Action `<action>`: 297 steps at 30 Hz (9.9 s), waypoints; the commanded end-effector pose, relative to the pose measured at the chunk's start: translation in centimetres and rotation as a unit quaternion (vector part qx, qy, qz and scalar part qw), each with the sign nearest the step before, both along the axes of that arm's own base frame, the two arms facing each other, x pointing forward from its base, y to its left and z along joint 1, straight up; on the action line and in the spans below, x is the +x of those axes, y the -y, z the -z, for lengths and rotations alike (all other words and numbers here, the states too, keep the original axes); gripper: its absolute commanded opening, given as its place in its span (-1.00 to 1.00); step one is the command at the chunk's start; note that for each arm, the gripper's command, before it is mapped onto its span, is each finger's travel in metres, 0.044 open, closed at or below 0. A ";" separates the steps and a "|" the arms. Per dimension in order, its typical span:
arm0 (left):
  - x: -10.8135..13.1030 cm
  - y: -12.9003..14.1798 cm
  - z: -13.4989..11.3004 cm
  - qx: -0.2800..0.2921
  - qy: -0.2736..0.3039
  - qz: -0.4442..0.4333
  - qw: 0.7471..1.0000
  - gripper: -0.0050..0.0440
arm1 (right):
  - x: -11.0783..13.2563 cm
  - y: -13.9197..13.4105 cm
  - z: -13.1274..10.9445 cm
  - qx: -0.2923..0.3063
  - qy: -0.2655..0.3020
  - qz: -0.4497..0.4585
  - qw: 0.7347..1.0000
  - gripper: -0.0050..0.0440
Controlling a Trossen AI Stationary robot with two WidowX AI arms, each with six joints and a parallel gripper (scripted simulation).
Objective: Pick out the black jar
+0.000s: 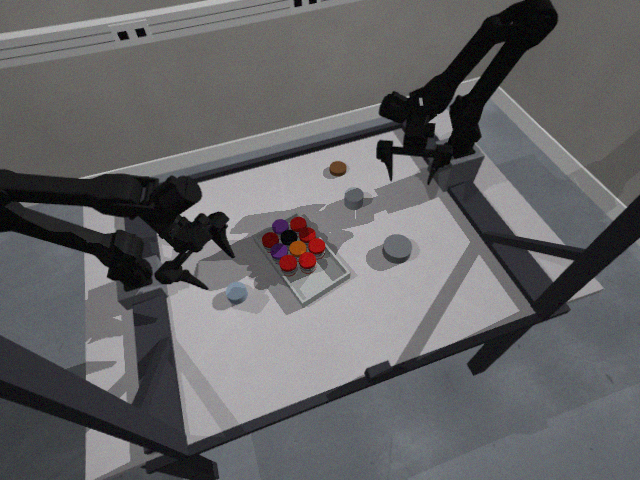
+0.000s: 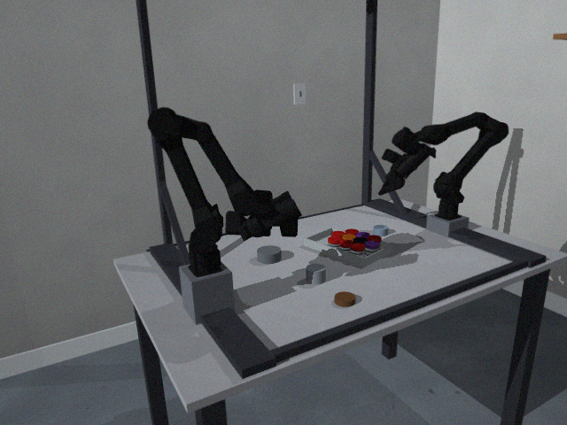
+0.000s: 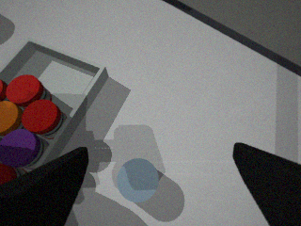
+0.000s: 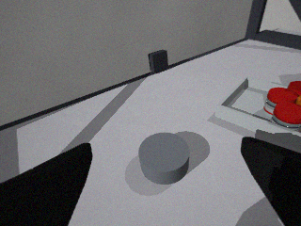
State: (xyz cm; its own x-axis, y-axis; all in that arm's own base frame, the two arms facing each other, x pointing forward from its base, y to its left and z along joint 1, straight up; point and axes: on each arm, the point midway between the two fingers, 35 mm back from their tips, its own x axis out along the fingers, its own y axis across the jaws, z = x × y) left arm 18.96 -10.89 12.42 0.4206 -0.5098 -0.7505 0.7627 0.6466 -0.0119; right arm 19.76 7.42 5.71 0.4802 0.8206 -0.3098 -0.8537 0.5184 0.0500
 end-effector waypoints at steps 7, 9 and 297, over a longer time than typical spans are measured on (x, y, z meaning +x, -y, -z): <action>0.2 0.1 -0.6 -0.003 0.010 0.000 1.000 1.00 | 0.3 0.1 -0.3 -0.003 0.008 0.000 1.000 1.00; 0.2 0.1 -0.6 -0.003 0.010 0.000 1.000 1.00 | 0.3 0.1 -0.3 -0.003 0.008 0.000 1.000 1.00; 14.4 -8.2 5.7 0.097 -0.315 -0.506 0.797 0.51 | 12.5 3.2 -13.5 -0.050 -0.031 0.420 0.906 1.00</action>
State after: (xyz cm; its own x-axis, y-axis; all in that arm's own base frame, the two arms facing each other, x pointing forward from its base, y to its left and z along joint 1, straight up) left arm 32.24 -3.08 5.29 0.0033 -0.0030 -1.0000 -0.2520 0.9677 -0.0037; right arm 31.81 4.15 17.45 0.8814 0.1407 -0.4509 -0.1587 0.9873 -0.0020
